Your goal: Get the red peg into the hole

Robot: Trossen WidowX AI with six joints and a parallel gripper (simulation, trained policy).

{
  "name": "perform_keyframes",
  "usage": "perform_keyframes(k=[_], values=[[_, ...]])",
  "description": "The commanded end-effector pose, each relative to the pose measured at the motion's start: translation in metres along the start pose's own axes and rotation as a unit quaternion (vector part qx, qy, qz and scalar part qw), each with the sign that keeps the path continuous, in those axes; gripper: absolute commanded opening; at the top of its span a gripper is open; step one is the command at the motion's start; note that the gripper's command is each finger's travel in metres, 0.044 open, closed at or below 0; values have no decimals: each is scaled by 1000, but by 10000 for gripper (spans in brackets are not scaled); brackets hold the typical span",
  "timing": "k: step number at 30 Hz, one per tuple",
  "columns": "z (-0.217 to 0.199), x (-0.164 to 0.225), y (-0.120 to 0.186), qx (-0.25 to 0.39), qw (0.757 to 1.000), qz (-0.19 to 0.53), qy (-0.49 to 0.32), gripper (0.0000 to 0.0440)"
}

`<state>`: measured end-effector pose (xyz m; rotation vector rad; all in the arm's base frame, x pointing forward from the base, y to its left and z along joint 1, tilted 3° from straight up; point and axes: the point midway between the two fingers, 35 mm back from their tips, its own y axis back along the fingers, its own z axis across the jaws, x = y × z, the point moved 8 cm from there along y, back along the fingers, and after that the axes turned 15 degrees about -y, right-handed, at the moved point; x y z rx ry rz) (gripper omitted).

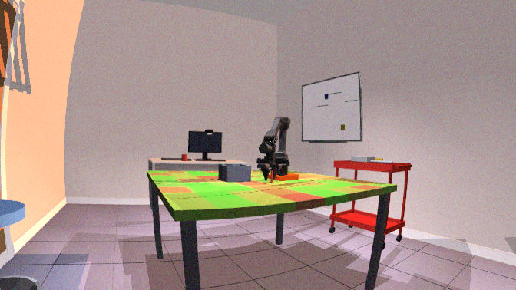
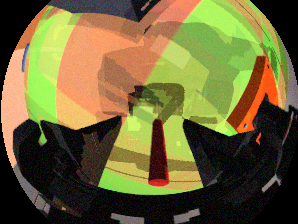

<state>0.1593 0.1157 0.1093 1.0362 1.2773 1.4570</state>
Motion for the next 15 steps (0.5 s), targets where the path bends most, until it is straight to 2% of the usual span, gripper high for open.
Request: perform_keyframes(k=[1,11,15], values=[[-5,-1,-7,14,1000,6,-9,267],[-2,-4,-2,29,999,39,-4,8],[2,-6,5,18,999,37,6,0]])
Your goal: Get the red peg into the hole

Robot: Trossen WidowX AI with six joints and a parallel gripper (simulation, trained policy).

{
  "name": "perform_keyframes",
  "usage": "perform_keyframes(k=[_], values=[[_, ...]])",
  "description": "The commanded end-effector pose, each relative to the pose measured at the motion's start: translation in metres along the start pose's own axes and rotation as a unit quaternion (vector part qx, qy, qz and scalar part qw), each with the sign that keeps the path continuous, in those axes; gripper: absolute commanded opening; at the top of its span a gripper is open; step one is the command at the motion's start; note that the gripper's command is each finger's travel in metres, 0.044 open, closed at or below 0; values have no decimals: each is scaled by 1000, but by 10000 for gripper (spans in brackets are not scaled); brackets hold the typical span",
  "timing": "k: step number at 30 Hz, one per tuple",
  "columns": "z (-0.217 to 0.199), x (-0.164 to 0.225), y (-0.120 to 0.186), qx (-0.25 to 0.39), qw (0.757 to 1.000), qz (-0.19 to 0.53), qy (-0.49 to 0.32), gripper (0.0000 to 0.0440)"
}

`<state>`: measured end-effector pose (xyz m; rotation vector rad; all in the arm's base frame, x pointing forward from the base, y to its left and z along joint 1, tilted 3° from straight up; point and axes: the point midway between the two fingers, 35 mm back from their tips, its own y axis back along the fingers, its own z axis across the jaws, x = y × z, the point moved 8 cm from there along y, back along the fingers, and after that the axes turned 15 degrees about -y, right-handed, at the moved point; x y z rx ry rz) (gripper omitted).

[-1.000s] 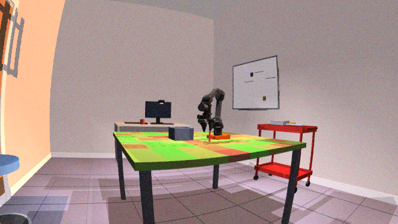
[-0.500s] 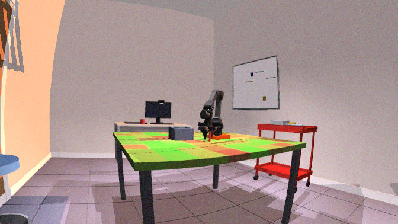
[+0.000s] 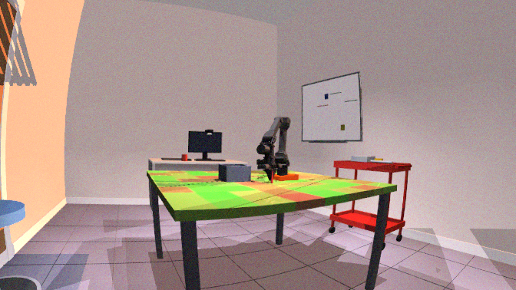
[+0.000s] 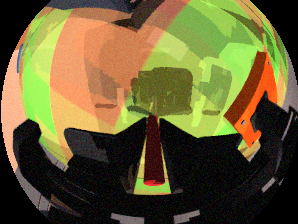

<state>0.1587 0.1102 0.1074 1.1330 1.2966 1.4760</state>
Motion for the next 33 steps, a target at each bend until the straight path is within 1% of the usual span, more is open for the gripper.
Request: perform_keyframes(k=[1,9,18,26,33], values=[[4,-1,10,-16,1000,-3,14,0],[8,-8,36,-49,997,-33,53,0],[17,-18,74,-89,990,-65,83,0],[29,-32,105,-116,985,-93,90,0],[42,-54,119,-129,982,-114,76,0]])
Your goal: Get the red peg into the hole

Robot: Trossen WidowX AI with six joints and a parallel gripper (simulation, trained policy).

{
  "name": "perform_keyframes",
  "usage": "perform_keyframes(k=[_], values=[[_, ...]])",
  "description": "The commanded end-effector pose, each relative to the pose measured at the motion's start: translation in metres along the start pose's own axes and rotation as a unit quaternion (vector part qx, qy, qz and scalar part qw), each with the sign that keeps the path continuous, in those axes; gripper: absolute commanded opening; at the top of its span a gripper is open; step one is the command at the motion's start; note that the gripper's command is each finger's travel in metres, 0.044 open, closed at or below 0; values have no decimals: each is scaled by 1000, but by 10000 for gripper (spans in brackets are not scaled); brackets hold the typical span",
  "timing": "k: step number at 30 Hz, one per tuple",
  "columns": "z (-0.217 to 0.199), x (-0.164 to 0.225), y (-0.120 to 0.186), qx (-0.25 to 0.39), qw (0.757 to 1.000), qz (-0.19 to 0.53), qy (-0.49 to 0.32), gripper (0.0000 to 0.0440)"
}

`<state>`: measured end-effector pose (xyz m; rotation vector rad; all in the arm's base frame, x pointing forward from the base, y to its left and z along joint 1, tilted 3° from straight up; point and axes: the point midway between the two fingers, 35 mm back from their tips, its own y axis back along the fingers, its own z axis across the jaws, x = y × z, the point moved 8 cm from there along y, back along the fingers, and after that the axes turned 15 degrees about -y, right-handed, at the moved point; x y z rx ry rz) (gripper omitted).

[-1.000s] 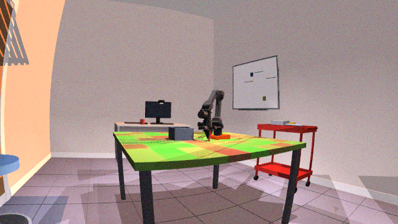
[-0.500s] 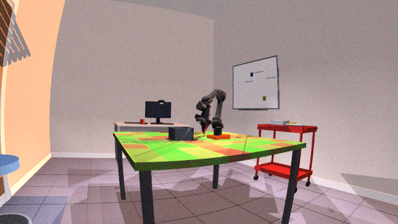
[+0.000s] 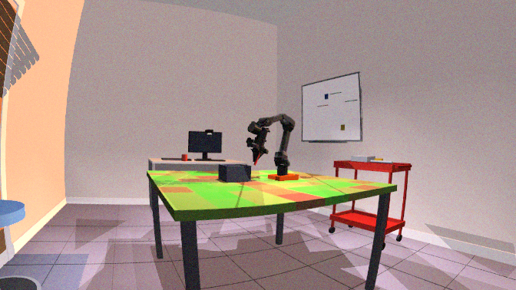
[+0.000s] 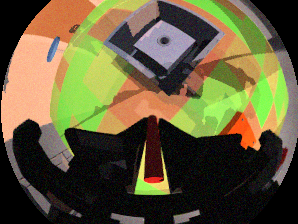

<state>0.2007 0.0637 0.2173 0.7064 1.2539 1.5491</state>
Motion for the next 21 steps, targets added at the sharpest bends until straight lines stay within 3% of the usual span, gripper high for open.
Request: perform_keyframes(k=[1,21], values=[[7,-15,2,-3,1000,-15,-7,0],[23,-80,-15,-10,996,-62,-61,0]])
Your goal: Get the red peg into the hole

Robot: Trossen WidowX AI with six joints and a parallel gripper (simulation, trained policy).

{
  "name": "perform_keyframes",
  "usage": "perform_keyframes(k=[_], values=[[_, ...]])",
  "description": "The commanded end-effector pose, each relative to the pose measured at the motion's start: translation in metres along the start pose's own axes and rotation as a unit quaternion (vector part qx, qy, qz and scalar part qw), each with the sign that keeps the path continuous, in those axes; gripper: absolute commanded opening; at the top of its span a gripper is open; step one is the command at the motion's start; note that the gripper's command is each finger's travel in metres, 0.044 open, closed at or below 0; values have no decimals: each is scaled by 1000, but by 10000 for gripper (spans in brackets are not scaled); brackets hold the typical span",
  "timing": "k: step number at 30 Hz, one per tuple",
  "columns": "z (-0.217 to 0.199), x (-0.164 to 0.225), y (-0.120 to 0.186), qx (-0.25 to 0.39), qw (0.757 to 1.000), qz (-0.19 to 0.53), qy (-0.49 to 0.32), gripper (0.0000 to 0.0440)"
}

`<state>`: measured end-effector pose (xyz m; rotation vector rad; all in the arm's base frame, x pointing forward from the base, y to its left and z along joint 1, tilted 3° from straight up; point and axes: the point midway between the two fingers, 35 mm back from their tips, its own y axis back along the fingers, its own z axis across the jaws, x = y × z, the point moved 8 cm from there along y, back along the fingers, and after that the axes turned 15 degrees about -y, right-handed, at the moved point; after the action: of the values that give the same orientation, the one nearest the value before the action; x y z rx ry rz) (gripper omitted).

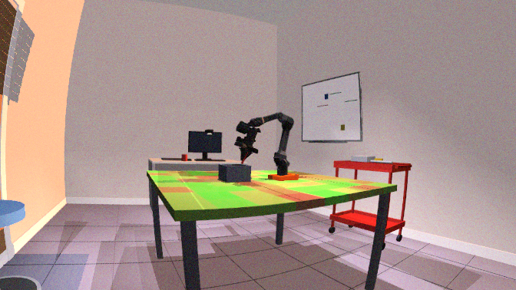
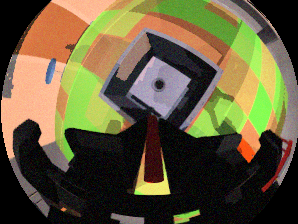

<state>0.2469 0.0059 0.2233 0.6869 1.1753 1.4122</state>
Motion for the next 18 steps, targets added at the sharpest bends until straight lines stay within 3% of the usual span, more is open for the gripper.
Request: perform_keyframes(k=[1,18], values=[[4,-12,-7,0,1000,-8,-10,0],[11,-43,-42,18,999,-4,-40,11]])
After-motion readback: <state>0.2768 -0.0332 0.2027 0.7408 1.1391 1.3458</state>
